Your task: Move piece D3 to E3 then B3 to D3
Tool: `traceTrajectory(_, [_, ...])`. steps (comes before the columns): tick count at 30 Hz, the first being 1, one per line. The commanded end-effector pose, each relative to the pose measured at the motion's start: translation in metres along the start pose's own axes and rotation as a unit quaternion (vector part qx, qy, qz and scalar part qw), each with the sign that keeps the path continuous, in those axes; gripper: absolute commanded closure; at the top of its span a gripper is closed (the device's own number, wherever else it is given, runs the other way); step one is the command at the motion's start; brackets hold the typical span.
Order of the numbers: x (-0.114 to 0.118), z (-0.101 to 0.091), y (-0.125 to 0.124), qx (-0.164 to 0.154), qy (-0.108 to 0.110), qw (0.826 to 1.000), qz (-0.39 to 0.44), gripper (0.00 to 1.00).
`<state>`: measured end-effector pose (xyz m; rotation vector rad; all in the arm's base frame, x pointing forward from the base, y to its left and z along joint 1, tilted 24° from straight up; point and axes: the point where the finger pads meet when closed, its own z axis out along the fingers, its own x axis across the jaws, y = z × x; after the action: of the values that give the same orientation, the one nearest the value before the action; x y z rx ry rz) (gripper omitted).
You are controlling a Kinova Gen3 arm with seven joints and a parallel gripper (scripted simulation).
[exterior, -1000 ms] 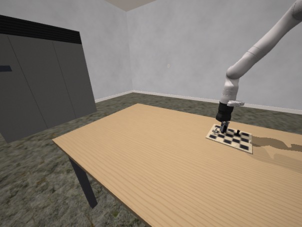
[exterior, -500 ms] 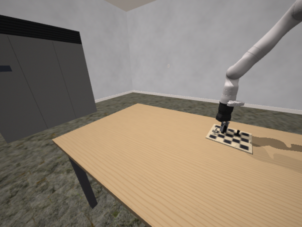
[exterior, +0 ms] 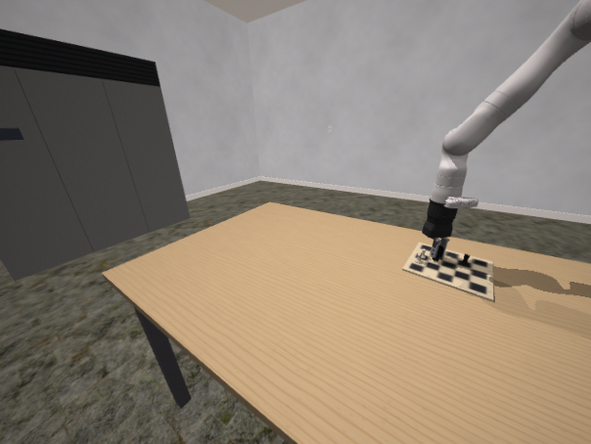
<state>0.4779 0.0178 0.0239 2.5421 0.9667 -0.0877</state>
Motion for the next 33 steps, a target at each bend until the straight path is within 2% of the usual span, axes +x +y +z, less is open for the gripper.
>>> traceTrajectory(1, [0.0007, 0.0015, -0.0013, 0.0, 0.002, 1.0, -0.003, 1.0])
traceTrajectory(33, [0.0038, 0.0008, -0.0001, 0.0, 0.003, 1.0, -0.002, 1.0])
